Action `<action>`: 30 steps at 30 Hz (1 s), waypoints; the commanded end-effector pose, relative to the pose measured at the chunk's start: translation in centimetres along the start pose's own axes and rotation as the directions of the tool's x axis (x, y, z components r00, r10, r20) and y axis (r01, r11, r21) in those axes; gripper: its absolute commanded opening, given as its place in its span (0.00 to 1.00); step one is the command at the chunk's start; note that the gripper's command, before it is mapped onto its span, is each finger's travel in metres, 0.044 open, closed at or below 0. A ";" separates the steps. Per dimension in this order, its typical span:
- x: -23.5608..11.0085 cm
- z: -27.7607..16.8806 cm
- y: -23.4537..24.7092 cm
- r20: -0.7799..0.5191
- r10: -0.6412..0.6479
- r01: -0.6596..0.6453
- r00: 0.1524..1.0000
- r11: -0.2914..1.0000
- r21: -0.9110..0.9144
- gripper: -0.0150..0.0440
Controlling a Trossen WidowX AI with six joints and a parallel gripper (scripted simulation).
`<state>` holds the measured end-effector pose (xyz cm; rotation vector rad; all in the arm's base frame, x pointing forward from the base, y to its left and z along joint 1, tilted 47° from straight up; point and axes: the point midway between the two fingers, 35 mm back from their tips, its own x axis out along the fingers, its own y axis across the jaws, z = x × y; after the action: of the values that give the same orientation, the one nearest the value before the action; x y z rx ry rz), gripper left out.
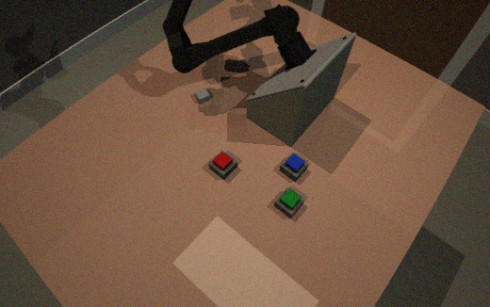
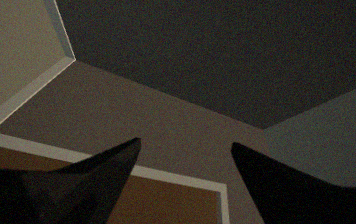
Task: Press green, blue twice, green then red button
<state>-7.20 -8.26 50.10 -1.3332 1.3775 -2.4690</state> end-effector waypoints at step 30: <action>-32.1 -36.2 -17.5 -0.867 -0.349 0.906 -0.357 0.099 -0.412 0.93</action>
<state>-8.26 36.93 35.92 -0.4436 -0.9271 -4.2075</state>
